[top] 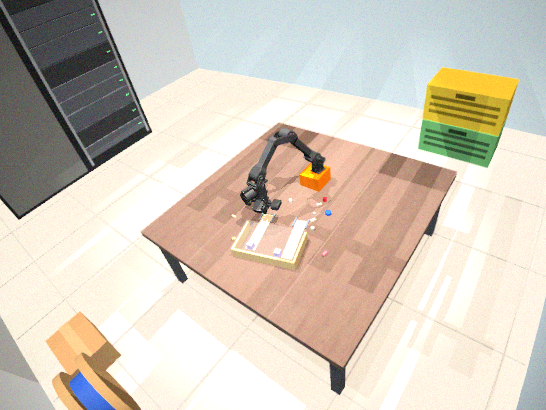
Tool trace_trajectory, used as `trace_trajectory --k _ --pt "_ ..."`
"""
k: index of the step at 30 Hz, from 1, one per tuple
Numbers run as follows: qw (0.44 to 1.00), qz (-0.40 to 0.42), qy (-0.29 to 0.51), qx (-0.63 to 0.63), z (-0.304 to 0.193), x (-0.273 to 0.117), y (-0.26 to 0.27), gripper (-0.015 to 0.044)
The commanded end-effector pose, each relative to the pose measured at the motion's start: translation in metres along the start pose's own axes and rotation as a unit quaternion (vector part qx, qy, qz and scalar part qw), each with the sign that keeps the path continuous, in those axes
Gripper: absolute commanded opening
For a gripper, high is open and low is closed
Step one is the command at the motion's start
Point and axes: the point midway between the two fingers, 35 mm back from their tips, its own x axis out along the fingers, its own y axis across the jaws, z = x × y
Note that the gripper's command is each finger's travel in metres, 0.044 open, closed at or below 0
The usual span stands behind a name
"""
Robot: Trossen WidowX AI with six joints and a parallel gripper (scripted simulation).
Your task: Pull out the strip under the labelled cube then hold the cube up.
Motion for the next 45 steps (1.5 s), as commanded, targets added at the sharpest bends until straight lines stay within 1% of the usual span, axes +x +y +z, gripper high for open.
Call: trace_trajectory --k 1,17,45 --pt "1.0 0.002 0.0 -0.002 0.0 0.007 0.001 0.0" --pt "1.0 0.002 0.0 -0.002 0.0 0.032 0.0 0.0" --pt "1.0 0.002 0.0 -0.002 0.0 0.033 0.001 0.0"
